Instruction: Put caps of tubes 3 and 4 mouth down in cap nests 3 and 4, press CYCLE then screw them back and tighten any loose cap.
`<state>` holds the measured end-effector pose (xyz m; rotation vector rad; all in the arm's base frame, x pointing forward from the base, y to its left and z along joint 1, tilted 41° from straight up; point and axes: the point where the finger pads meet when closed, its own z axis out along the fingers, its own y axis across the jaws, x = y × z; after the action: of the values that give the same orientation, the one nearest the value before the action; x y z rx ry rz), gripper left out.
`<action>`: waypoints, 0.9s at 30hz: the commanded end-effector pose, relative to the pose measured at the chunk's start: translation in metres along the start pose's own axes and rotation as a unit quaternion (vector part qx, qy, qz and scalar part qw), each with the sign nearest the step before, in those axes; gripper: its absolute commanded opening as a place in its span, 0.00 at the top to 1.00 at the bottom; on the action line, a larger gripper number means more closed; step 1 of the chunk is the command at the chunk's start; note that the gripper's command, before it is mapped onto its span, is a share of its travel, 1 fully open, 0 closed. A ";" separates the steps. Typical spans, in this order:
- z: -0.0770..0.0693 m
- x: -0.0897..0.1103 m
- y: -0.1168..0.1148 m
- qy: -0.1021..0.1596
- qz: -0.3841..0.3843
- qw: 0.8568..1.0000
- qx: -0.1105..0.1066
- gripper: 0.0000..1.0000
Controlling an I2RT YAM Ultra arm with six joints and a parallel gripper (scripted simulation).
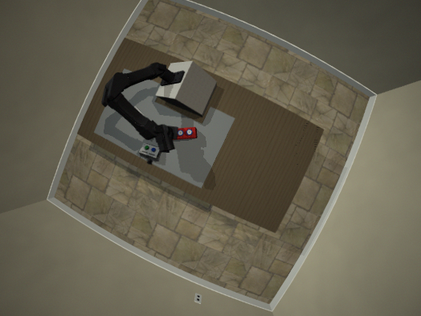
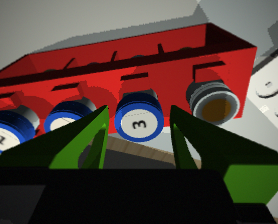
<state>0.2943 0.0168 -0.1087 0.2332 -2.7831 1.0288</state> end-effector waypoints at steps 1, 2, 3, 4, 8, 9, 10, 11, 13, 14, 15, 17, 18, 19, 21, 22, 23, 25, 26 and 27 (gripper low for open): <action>-0.003 -0.002 0.000 -0.005 0.012 1.000 -0.001 0.51; -0.003 -0.002 0.000 -0.005 0.012 1.000 -0.001 0.51; -0.003 -0.002 0.000 -0.005 0.012 1.000 -0.001 0.51; -0.003 -0.002 0.000 -0.005 0.012 1.000 -0.001 0.51; -0.003 -0.002 0.000 -0.005 0.012 1.000 -0.001 0.51; -0.003 -0.002 0.000 -0.005 0.012 1.000 -0.001 0.51; -0.003 -0.002 0.000 -0.005 0.012 1.000 -0.001 0.51; -0.004 -0.002 0.000 -0.005 -0.008 1.000 -0.001 0.51; -0.004 -0.002 0.001 -0.005 -0.048 0.999 -0.001 0.51; -0.004 -0.002 0.001 -0.005 -0.068 0.998 -0.001 0.51; -0.004 -0.002 0.001 -0.005 -0.088 0.996 0.000 0.51; -0.004 -0.002 0.001 -0.005 -0.128 0.992 0.000 0.51; -0.004 -0.002 0.001 -0.005 -0.147 0.989 0.000 0.51; -0.004 -0.002 0.001 -0.005 -0.167 0.986 0.000 0.51; -0.004 -0.002 0.001 -0.005 -0.206 0.978 0.000 0.51; -0.004 -0.002 0.001 -0.005 -0.226 0.974 0.000 0.51; -0.004 -0.002 0.001 -0.005 -0.245 0.969 0.000 0.51; -0.004 -0.002 0.001 -0.005 -0.245 0.969 0.000 0.51; -0.004 -0.002 0.001 -0.005 -0.265 0.964 0.001 0.51; -0.004 -0.002 0.001 -0.005 -0.284 0.959 0.001 0.51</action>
<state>0.2939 0.0167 -0.1085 0.8090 -2.5493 0.9085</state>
